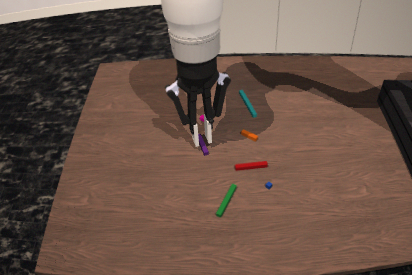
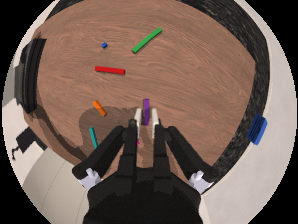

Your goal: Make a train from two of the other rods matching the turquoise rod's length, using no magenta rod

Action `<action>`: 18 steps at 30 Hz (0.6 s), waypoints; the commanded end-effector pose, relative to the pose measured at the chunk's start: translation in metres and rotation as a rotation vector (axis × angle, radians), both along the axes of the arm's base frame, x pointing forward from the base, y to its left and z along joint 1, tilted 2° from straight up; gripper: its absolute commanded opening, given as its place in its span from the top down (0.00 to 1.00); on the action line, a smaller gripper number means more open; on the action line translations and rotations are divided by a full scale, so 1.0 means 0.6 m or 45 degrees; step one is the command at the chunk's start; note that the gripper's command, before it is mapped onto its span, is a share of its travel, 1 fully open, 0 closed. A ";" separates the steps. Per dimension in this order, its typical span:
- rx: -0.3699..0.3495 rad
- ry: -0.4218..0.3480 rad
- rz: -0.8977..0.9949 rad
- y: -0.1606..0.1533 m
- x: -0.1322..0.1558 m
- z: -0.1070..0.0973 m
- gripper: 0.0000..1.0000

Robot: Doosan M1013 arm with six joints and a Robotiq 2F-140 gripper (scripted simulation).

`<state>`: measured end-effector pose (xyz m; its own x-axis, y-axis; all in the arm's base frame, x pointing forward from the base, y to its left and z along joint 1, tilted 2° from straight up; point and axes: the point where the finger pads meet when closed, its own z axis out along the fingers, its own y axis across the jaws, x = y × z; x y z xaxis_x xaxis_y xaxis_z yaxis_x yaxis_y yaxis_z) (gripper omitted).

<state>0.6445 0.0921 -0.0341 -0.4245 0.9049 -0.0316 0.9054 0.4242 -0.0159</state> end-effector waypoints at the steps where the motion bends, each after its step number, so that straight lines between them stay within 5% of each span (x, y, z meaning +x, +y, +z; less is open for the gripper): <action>1: 0.000 0.000 0.000 0.000 0.000 0.000 0.85; 18: 0.000 0.000 0.000 -0.001 0.000 -0.021 0.85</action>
<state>0.6445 0.0917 -0.0448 -0.4245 0.9049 -0.0316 0.9054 0.4242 -0.0159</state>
